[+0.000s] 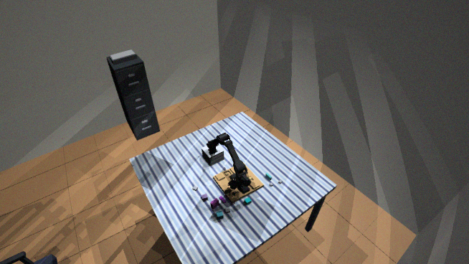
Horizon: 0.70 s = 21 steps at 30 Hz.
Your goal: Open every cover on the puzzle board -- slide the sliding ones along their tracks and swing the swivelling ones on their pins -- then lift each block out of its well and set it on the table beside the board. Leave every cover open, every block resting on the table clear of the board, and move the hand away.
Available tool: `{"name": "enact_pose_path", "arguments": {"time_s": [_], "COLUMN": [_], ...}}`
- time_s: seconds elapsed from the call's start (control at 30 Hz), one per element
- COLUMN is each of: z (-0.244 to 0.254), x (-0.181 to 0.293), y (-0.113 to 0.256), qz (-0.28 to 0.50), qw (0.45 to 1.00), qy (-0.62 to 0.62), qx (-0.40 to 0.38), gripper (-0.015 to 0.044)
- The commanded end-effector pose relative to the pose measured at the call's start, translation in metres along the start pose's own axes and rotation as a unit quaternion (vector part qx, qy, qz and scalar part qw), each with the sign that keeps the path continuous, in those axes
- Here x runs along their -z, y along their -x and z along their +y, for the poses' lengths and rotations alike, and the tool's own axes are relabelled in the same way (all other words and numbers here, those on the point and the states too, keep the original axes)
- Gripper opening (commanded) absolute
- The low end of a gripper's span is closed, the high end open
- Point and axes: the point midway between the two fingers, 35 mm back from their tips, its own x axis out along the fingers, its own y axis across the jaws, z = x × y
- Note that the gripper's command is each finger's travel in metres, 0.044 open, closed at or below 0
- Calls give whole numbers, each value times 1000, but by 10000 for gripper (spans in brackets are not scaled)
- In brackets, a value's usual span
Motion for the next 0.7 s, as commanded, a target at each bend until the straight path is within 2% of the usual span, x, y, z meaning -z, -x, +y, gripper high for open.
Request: {"name": "enact_pose_path", "arguments": {"time_s": [0.0,0.67], "z": [2,2], "x": [0,1], "y": [8,34], "qz": [1,1], "qw": [1000,1000], "qy": [-2,-2], "qx": [-3,-3], "gripper": [0,0]}}
